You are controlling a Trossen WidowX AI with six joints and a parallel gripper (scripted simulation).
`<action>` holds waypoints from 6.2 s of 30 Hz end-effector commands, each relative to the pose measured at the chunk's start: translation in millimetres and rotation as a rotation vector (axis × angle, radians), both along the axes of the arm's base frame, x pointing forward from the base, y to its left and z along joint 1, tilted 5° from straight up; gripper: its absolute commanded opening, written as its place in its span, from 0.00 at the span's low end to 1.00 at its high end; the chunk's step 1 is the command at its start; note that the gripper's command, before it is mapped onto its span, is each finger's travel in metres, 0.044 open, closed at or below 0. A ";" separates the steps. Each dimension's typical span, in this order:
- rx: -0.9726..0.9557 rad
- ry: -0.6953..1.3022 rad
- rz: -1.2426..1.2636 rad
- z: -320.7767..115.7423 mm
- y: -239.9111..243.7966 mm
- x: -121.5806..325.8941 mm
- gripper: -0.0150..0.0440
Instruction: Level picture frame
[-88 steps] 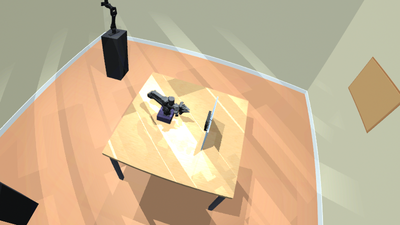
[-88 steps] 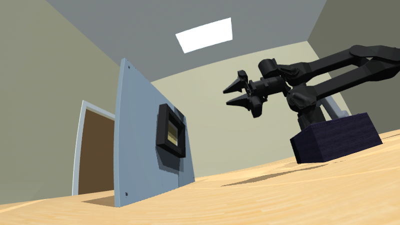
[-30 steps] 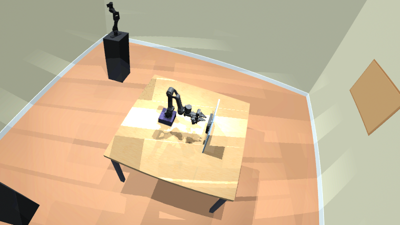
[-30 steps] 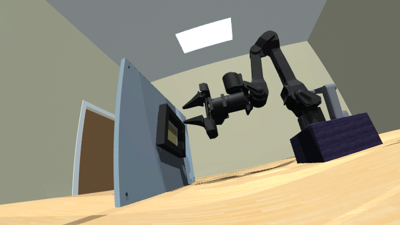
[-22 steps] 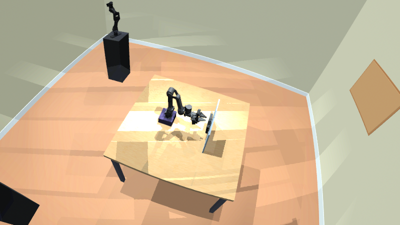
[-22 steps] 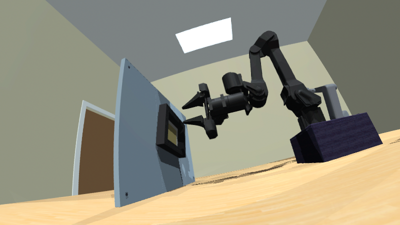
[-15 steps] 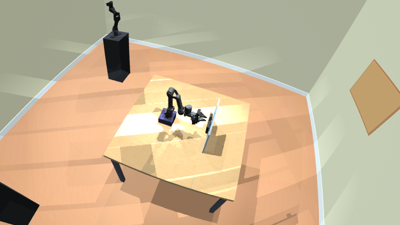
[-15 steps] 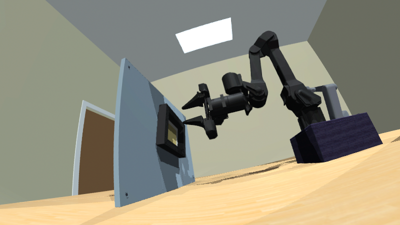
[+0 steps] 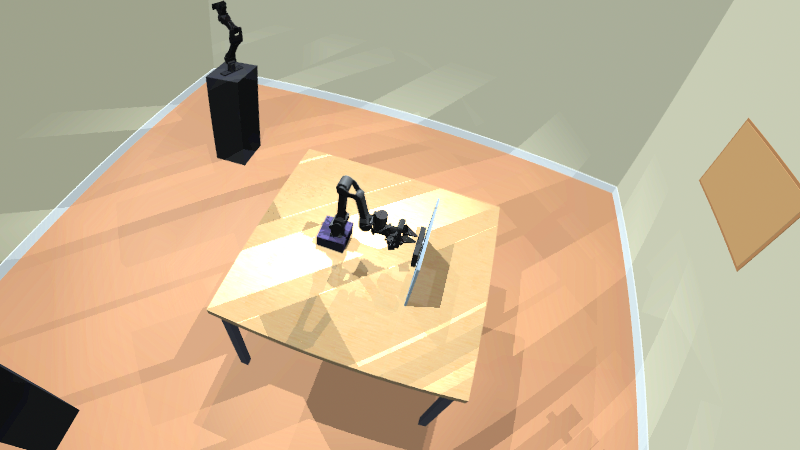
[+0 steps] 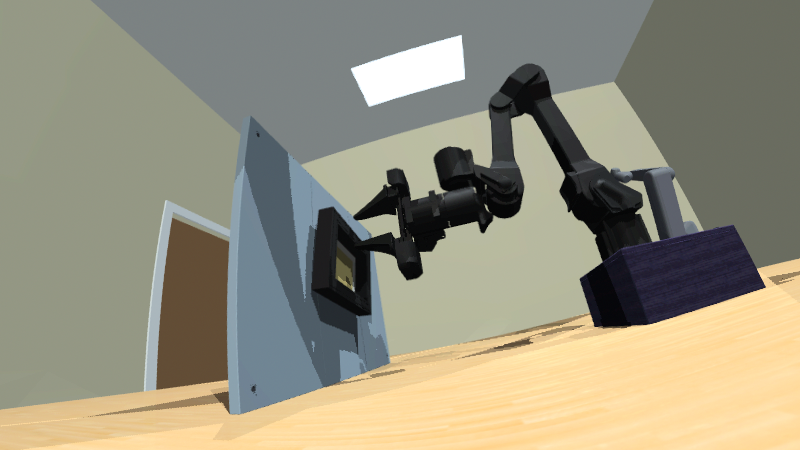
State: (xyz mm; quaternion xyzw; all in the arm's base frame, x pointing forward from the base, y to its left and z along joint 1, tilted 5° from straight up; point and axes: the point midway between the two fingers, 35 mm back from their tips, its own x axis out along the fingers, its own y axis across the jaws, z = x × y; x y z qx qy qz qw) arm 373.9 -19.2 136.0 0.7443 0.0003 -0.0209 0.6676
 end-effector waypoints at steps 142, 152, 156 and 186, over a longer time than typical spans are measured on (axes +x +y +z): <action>-0.001 0.009 -0.003 12.9 -2.7 22.1 0.25; -0.001 0.009 -0.003 14.2 -2.9 22.1 0.25; -0.001 0.009 -0.003 13.5 -2.8 22.1 0.25; -0.001 0.009 -0.003 12.4 -2.7 22.1 0.25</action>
